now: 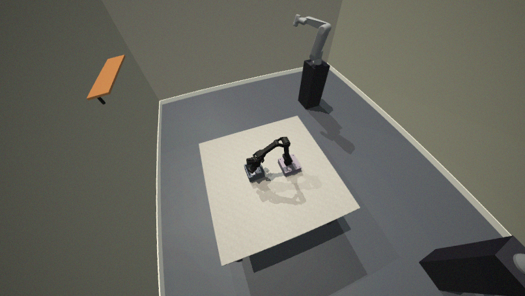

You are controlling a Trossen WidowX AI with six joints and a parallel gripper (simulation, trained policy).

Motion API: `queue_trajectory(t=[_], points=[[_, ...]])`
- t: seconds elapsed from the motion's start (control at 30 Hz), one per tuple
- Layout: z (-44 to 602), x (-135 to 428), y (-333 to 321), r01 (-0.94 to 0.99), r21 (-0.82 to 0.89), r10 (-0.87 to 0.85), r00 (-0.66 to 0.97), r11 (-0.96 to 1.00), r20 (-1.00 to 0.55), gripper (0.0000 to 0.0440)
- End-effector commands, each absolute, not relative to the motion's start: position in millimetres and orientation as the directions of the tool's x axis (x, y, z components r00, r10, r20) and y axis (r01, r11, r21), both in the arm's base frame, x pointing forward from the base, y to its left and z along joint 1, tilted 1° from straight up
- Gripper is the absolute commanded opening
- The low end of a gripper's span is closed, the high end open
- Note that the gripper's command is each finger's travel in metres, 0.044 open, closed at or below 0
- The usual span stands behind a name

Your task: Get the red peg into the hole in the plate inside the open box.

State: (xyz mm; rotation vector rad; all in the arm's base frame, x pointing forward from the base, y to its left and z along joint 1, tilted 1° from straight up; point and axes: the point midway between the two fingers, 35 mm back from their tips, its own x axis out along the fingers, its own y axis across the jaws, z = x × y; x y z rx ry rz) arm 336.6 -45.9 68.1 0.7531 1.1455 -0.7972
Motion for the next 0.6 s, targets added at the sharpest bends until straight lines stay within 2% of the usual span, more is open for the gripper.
queue_trajectory(t=[0.0, 0.2, 0.33, 0.57], points=[[56, 338, -49, 0.851, 0.092, -0.144, 0.193, 0.518, -0.971, 0.0014], [42, 340, -54, 0.841, 0.061, -0.144, 0.163, 0.538, -0.976, 0.0139], [39, 345, -57, 0.834, 0.040, -0.148, 0.144, 0.550, -0.978, 0.0151], [43, 365, -69, 0.820, 0.040, -0.166, 0.163, 0.572, -0.973, 0.0301]])
